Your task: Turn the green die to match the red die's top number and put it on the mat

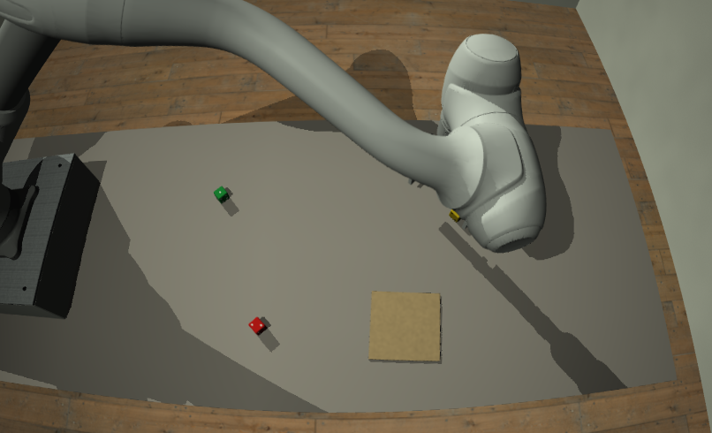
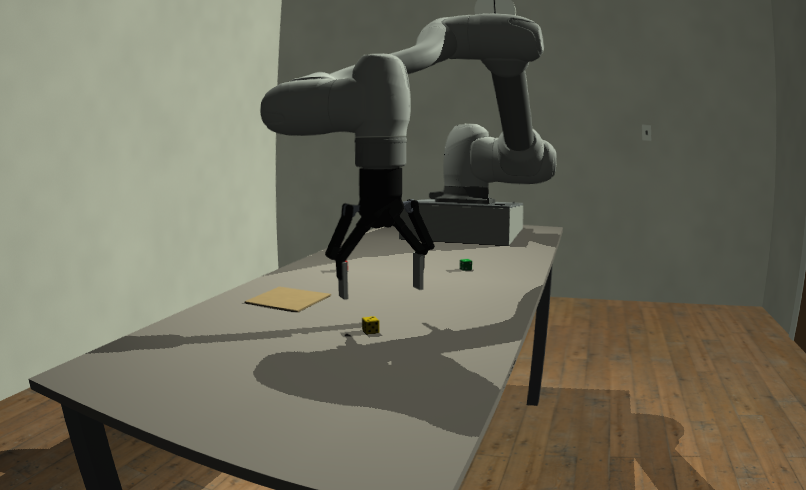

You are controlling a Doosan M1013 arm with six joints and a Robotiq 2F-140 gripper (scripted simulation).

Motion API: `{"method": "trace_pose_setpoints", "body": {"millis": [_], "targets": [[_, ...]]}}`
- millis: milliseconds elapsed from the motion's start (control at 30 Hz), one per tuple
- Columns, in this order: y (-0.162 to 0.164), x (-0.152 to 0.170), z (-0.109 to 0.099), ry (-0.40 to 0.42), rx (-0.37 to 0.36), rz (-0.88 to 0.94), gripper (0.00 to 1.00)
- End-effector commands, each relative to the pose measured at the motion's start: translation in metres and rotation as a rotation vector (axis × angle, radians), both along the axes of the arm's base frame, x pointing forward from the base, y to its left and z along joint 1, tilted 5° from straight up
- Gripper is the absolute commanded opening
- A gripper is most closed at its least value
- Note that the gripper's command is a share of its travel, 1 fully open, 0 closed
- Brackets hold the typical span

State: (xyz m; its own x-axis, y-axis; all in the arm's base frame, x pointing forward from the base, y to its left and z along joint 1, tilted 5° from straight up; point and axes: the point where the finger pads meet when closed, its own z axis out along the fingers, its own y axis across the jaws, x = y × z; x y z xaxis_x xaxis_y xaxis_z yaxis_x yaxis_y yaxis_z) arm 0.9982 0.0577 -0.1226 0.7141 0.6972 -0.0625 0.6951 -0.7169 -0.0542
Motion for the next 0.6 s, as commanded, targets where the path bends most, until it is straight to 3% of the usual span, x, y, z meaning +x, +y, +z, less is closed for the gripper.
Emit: {"method": "trace_pose_setpoints", "body": {"millis": [0,500,567], "targets": [[0.001,-0.008,0.001,-0.002,0.000,0.000,1.00],[0.012,-0.111,0.009,-0.002,0.000,0.000,1.00],[0.012,-0.111,0.009,-0.002,0.000,0.000,1.00]]}}
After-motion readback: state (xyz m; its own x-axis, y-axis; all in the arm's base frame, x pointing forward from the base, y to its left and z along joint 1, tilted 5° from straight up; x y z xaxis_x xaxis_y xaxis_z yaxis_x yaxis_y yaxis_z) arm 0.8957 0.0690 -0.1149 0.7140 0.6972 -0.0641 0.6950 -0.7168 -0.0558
